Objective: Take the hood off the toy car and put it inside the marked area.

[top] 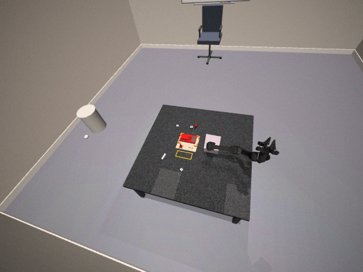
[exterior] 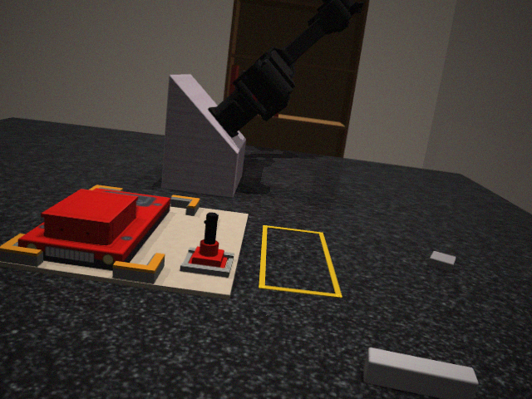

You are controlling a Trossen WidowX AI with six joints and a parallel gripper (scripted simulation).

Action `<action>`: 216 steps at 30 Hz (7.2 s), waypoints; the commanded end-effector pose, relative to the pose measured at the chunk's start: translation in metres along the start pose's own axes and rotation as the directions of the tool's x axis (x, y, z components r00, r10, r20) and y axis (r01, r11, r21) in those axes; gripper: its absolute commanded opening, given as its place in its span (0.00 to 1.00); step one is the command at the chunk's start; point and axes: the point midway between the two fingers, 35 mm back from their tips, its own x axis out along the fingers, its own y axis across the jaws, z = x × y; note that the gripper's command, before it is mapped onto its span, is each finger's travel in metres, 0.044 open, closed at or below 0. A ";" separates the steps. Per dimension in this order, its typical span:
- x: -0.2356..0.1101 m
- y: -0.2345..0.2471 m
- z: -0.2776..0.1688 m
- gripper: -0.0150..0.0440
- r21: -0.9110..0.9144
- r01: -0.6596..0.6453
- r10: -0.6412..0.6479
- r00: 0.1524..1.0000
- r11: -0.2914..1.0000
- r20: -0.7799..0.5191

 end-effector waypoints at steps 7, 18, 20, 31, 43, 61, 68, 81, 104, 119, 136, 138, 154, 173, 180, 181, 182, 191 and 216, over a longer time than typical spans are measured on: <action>0.004 -0.038 0.059 0.94 -0.241 0.112 -0.108 0.994 0.964 0.028; -0.019 -0.092 0.159 1.00 -0.616 0.306 -0.302 0.946 0.725 0.115; -0.024 -0.098 0.177 1.00 -0.674 0.327 -0.323 0.937 0.663 0.136; -0.065 -0.122 0.290 1.00 -0.890 0.417 -0.455 0.839 0.187 0.297; -0.097 -0.105 0.423 1.00 -0.852 0.436 -0.471 0.710 -0.288 0.523; -0.142 -0.006 0.605 1.00 -0.436 0.203 -0.263 0.557 -0.877 0.788; -0.149 0.048 0.657 1.00 -0.249 0.133 -0.150 0.509 -0.959 0.848; -0.167 0.171 0.733 1.00 0.229 -0.130 0.167 0.371 -0.965 0.914; -0.200 0.442 0.760 1.00 0.618 -0.636 0.773 0.052 -0.463 0.633; -0.232 0.604 0.689 1.00 0.421 -0.860 0.955 -0.231 -0.290 0.186; -0.285 0.723 0.539 1.00 0.218 -0.765 0.688 -0.642 -0.606 -0.338; -0.293 0.730 0.520 1.00 0.225 -0.715 0.619 -0.691 -0.662 -0.373; -0.305 0.740 0.486 1.00 0.253 -0.613 0.491 -0.769 -0.748 -0.410; -0.315 0.747 0.481 1.00 0.253 -0.613 0.491 -0.769 -0.749 -0.410; -0.318 0.749 0.478 1.00 0.253 -0.613 0.491 -0.769 -0.749 -0.410; -0.319 0.750 0.478 1.00 0.253 -0.613 0.491 -0.769 -0.749 -0.409; -0.319 0.750 0.478 1.00 0.253 -0.613 0.491 -0.769 -0.749 -0.409; -0.324 0.753 0.475 1.00 0.253 -0.613 0.491 -0.769 -0.749 -0.409; -0.336 0.762 0.466 1.00 0.253 -0.612 0.490 -0.770 -0.749 -0.409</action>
